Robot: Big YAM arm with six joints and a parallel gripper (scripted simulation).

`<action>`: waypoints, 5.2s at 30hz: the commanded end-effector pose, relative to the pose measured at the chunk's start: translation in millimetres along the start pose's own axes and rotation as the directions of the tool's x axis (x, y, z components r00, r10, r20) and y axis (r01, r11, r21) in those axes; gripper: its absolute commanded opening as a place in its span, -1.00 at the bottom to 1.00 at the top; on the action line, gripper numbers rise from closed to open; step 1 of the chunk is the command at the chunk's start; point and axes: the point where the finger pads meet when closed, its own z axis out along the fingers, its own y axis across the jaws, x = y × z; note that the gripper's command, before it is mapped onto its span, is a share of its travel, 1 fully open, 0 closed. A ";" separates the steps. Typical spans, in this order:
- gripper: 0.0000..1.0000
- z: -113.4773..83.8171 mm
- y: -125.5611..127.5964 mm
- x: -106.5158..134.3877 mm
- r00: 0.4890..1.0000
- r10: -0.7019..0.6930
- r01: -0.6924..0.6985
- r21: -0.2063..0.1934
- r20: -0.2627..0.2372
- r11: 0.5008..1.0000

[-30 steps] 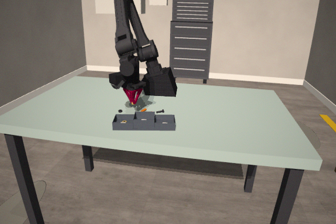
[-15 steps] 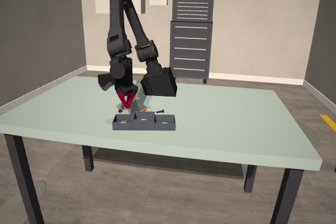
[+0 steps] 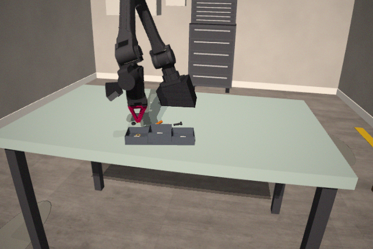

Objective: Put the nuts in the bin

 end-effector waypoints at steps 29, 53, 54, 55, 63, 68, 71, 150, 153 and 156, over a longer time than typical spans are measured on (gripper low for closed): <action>-0.79 -15.6 9.2 -19.8 0.967 0.253 -0.252 -0.066 0.016 0.966; -0.79 43.1 3.9 -10.5 0.976 0.217 -0.217 -0.025 0.011 0.976; -0.79 45.9 2.6 -9.6 0.976 0.216 -0.216 -0.022 0.010 0.976; -0.79 46.9 2.9 -9.8 0.976 0.216 -0.216 -0.023 0.010 0.976; -0.79 31.9 15.0 -12.3 0.975 0.223 -0.222 -0.054 0.014 0.974; -0.79 26.4 18.6 -18.8 0.974 0.224 -0.222 -0.070 0.020 0.973; -0.41 31.7 15.3 -12.1 0.975 0.223 -0.222 -0.054 0.014 0.974; -0.41 -12.2 19.0 -2.0 0.976 0.219 -0.217 -0.055 0.015 0.974; -0.41 -10.8 18.6 -1.2 0.976 0.218 -0.217 -0.053 0.015 0.975; -0.41 -9.4 18.2 -0.4 0.976 0.217 -0.216 -0.052 0.015 0.975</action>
